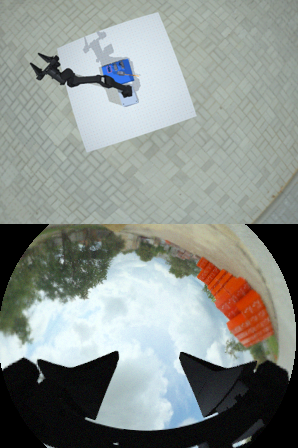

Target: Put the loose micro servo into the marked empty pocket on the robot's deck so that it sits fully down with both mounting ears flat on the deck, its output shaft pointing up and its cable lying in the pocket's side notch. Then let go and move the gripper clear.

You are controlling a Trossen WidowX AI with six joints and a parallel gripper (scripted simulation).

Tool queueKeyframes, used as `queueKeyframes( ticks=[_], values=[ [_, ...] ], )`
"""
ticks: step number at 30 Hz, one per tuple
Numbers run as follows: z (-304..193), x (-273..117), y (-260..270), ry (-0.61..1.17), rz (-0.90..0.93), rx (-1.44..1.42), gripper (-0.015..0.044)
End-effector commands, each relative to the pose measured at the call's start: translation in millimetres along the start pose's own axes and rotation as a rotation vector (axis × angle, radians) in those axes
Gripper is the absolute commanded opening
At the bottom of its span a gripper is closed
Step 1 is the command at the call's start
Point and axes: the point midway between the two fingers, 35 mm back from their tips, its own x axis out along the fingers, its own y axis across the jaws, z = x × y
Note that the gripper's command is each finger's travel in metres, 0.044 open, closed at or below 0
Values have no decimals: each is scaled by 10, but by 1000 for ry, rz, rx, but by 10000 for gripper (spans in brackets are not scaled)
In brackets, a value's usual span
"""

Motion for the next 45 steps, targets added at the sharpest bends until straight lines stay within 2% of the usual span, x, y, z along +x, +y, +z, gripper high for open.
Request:
queueKeyframes(
  ticks=[1,6,13,23,35,45],
  values=[
    [7,1,0,-2,-1,-1,426],
    [236,47,16,-62,-49,-27,440],
    [913,65,98,-240,-177,-81,440],
    [1920,-218,299,-525,-351,-141,440],
    [2937,-1010,667,-882,-549,-191,440],
    [3519,-1961,1061,-1193,-697,-204,440]
  ],
)
